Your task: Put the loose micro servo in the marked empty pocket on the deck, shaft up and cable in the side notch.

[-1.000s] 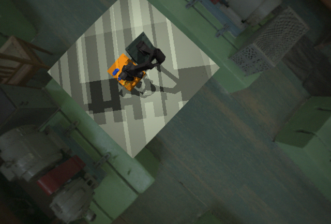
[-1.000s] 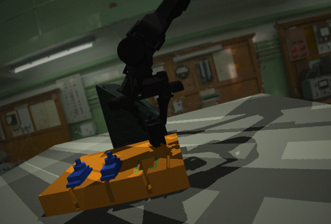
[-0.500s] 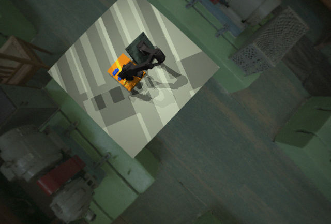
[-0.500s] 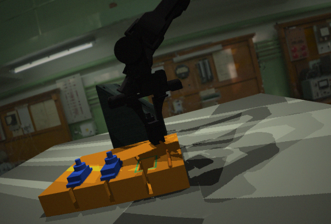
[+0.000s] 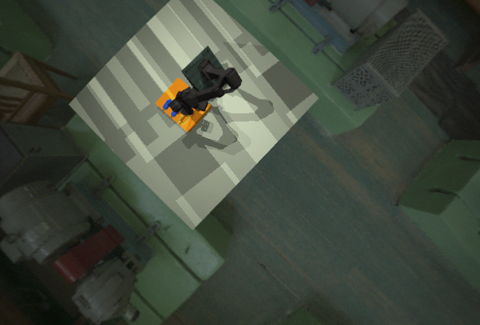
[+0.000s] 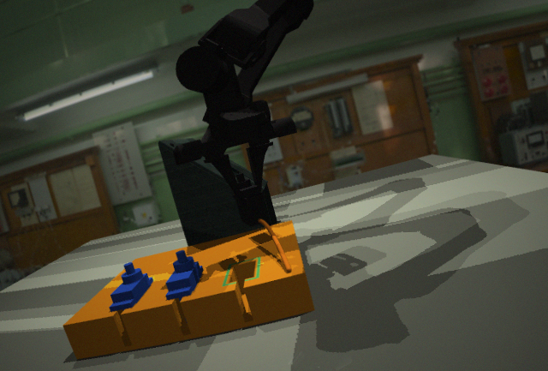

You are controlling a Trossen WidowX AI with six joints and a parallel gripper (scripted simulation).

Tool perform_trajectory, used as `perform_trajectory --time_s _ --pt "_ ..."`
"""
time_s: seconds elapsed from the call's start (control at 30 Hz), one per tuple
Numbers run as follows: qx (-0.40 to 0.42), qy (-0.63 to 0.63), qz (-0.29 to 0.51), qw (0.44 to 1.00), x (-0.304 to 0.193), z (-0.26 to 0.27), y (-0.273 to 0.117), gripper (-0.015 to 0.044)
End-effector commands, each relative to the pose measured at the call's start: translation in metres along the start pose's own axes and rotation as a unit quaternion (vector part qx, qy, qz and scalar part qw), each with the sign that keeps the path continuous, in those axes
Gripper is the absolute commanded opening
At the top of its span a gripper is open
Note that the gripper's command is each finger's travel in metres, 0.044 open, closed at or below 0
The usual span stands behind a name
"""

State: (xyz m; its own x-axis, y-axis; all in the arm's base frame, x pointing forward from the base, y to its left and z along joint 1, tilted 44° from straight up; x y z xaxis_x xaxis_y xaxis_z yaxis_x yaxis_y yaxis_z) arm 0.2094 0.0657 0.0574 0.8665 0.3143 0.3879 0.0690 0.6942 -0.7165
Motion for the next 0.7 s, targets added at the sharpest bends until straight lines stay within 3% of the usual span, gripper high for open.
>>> perform_trajectory --time_s 0.0,0.67 --pt "-0.002 -0.003 -0.002 1.000 0.008 -0.002 -0.002 0.0000" --pt "-0.002 0.000 -0.002 1.000 0.009 -0.031 -0.002 0.0000"
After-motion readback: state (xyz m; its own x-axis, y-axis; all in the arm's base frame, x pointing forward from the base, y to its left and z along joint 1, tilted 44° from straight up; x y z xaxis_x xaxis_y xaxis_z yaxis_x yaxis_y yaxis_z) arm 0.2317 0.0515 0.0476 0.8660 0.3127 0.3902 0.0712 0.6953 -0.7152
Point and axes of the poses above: the point midway between the two fingers, 35 mm back from their tips, its own y axis out along the fingers, its own z axis across the jaws, x = y × z, the point moved 2 cm from there along -y, back along the fingers, and after that the axes turned 9 degrees about -y, right-handed, at the moved point
